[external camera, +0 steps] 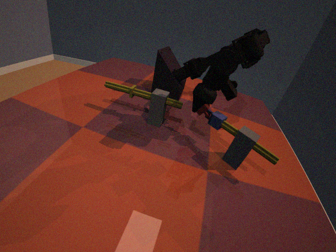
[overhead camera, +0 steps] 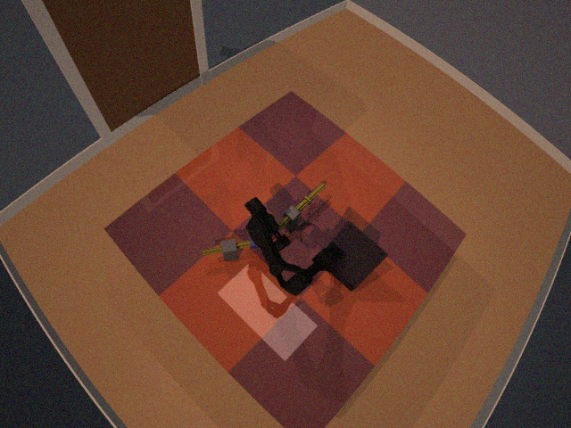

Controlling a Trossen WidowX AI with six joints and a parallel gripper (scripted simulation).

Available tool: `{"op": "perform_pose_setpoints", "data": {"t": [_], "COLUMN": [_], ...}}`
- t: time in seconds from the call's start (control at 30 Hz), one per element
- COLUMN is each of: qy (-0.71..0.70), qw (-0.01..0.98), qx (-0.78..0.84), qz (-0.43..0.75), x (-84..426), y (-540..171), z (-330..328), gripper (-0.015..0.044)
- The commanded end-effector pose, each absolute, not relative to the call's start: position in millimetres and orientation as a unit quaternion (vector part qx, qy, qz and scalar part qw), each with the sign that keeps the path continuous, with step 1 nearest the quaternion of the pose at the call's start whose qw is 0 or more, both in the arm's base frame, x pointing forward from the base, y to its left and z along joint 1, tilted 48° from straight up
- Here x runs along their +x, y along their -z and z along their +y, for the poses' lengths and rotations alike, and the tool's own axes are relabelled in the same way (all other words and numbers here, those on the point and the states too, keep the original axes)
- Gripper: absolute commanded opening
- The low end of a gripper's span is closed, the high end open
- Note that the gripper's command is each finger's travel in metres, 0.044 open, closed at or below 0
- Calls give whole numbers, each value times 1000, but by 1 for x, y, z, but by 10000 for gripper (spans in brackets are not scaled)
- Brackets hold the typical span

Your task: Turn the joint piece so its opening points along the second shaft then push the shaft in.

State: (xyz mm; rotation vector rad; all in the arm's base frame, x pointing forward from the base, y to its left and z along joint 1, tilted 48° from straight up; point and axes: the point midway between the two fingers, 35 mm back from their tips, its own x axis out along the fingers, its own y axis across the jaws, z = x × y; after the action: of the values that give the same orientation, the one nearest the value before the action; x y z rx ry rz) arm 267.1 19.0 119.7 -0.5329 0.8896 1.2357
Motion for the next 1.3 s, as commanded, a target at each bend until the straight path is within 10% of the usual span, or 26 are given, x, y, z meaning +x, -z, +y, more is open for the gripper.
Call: {"op": "perform_pose_setpoints", "data": {"t": [0.0,0.47,0.8,1.27], "qy": [-552,-553,-553,-553], "qw": [693,693,693,693], "qx": [-236,-236,-236,-236], "qz": [398,398,398,398], "x": [268,269,269,269], "y": [-116,-100,-100,-100], "z": [23,35,35,35], "gripper": [440,440,182,182]}}
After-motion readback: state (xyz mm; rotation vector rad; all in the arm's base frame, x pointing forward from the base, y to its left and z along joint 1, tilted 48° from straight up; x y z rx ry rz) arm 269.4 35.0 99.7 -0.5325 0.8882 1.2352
